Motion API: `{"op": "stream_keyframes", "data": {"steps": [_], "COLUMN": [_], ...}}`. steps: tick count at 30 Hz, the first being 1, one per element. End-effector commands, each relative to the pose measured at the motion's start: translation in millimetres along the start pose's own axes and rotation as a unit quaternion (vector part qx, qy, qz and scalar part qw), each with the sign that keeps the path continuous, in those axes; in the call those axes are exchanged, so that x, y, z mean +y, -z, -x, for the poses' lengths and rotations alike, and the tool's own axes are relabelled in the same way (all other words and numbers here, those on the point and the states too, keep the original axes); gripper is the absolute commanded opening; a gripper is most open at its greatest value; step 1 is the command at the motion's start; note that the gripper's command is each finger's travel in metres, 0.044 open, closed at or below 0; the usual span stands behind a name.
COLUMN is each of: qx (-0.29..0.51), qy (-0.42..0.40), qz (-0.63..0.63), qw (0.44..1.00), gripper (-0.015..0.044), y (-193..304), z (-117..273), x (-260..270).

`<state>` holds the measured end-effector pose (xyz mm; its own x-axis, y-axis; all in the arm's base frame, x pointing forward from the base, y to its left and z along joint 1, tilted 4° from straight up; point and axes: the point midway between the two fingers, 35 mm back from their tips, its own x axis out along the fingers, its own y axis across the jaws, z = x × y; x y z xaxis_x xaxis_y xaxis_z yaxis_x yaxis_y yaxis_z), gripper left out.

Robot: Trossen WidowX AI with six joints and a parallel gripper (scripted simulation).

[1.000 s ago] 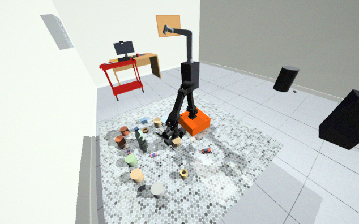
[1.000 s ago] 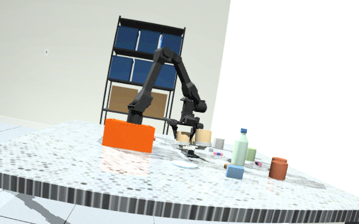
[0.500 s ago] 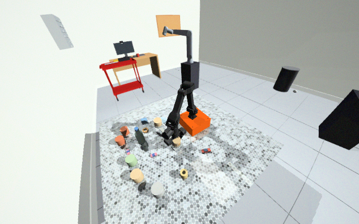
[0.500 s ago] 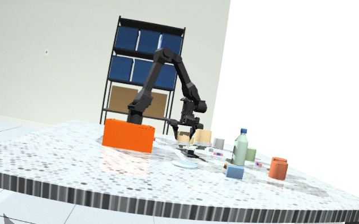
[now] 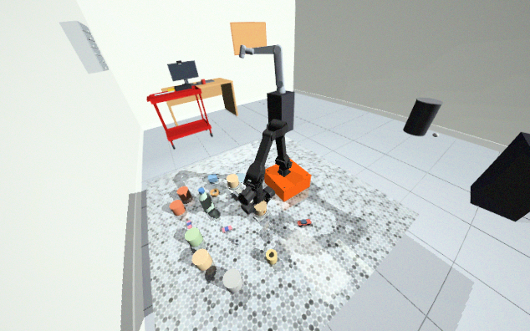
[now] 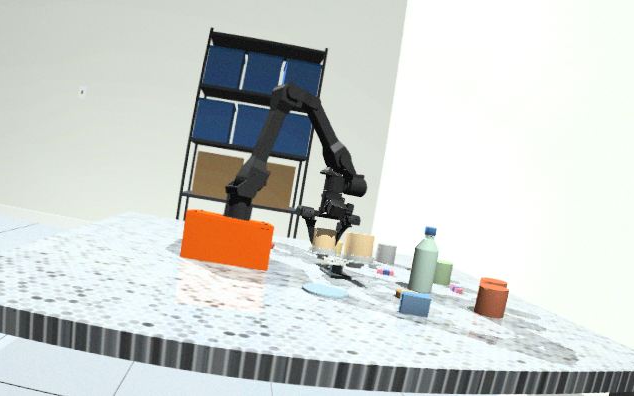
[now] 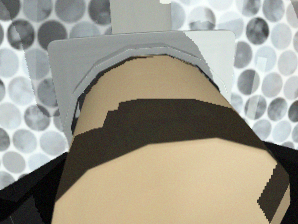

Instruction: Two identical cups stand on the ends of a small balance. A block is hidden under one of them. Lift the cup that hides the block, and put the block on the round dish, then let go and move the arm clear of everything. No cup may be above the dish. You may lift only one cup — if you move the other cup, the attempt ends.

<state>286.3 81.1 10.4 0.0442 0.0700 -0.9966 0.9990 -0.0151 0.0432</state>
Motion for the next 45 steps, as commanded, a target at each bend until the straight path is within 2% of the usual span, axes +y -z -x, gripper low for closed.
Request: {"op": "stream_keyframes", "data": {"steps": [1, 45], "qx": [0.000, 0.000], "qy": [-0.010, -0.010], "qz": [0.001, 0.001], "qw": [1.000, 1.000], "gripper": [0.0000, 0.0000], "y": [0.6, 1.3], "z": [9.7, 64.2], "x": [4.3, 6.7]}}
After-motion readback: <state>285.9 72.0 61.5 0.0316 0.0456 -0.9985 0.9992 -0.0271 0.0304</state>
